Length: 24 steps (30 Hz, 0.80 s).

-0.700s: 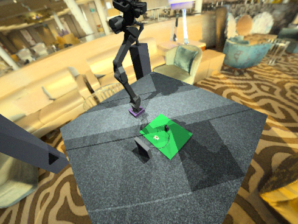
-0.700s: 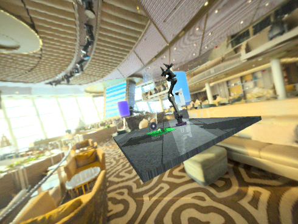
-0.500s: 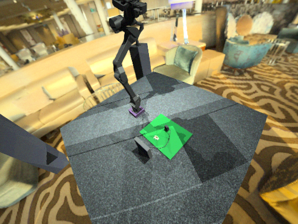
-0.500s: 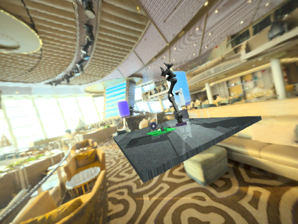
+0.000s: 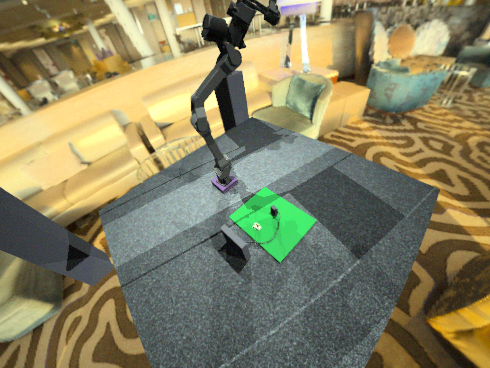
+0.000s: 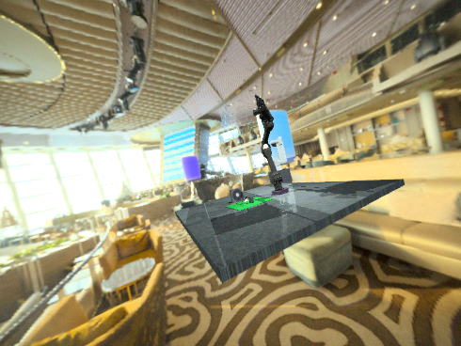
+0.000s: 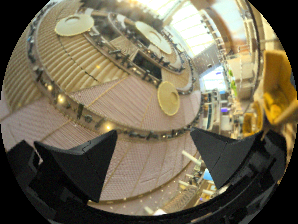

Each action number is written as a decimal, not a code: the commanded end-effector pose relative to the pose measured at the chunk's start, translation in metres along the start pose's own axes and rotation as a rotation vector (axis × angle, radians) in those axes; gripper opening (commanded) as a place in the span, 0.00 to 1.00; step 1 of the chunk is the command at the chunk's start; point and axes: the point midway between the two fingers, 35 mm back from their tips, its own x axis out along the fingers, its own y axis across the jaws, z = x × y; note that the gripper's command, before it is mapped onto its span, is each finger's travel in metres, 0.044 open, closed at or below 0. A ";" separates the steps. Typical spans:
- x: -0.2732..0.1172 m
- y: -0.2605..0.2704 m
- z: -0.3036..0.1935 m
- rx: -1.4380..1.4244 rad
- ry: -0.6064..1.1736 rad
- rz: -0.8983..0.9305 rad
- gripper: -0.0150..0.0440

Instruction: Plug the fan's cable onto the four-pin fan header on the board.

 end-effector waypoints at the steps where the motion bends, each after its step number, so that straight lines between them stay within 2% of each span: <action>1: 0.003 -0.076 -0.005 -0.597 0.109 -0.166 1.00; 14: -0.011 -0.186 0.031 -1.434 0.384 -0.408 1.00; 24: -0.041 -0.261 0.091 -2.011 0.753 -0.589 1.00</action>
